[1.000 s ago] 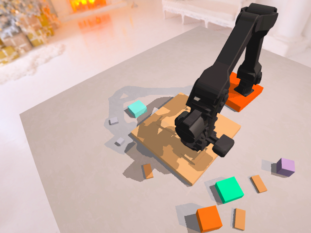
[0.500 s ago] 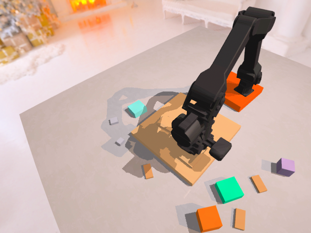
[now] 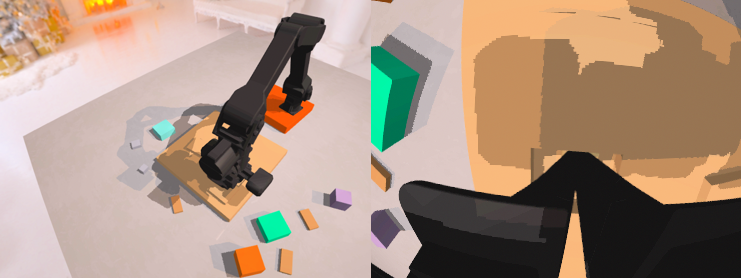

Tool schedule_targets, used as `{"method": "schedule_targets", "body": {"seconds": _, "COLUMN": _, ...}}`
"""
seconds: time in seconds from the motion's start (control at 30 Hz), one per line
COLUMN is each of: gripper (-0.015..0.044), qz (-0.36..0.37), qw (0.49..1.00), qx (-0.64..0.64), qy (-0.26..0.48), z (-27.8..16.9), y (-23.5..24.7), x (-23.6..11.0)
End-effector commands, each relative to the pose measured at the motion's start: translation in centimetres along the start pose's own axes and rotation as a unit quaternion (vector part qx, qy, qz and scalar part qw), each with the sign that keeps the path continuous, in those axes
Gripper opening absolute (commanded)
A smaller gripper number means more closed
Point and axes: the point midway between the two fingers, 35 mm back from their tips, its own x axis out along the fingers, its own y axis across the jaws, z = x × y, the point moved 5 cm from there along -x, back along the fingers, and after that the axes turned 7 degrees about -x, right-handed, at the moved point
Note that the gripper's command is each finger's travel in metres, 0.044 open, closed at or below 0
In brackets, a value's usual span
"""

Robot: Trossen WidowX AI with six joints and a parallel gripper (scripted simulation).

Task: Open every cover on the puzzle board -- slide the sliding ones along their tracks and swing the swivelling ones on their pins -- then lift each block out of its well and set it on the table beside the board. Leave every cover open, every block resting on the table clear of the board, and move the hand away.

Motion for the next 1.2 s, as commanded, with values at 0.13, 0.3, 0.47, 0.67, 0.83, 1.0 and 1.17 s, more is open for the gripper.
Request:
{"method": "schedule_targets", "body": {"seconds": 0.13, "gripper": 0.0, "qz": 0.002, "qw": 1.0, "qx": -0.002, "qy": 0.0, "z": 0.9, "y": -0.1, "x": 0.2}}
{"method": "schedule_targets", "body": {"seconds": 0.3, "gripper": 0.0, "qz": 0.002, "qw": 1.0, "qx": -0.002, "qy": 0.0, "z": 1.4, "y": -0.2, "x": 0.2}}
{"method": "schedule_targets", "body": {"seconds": 0.47, "gripper": 0.0, "qz": 0.001, "qw": 1.0, "qx": -0.002, "qy": 0.0, "z": 1.7, "y": -0.2, "x": 0.1}}
{"method": "schedule_targets", "body": {"seconds": 0.67, "gripper": 0.0, "qz": 0.001, "qw": 1.0, "qx": -0.002, "qy": 0.0, "z": 1.9, "y": -0.2, "x": -0.6}}
{"method": "schedule_targets", "body": {"seconds": 0.83, "gripper": 0.0, "qz": 0.001, "qw": 1.0, "qx": -0.002, "qy": 0.0, "z": 2.0, "y": -0.3, "x": -1.3}}
{"method": "schedule_targets", "body": {"seconds": 1.0, "gripper": 0.0, "qz": 0.001, "qw": 1.0, "qx": -0.002, "qy": 0.0, "z": 2.1, "y": -0.3, "x": -1.9}}
{"method": "schedule_targets", "body": {"seconds": 1.17, "gripper": 0.0, "qz": 0.001, "qw": 1.0, "qx": -0.002, "qy": 0.0, "z": 2.2, "y": -0.3, "x": -2.6}}
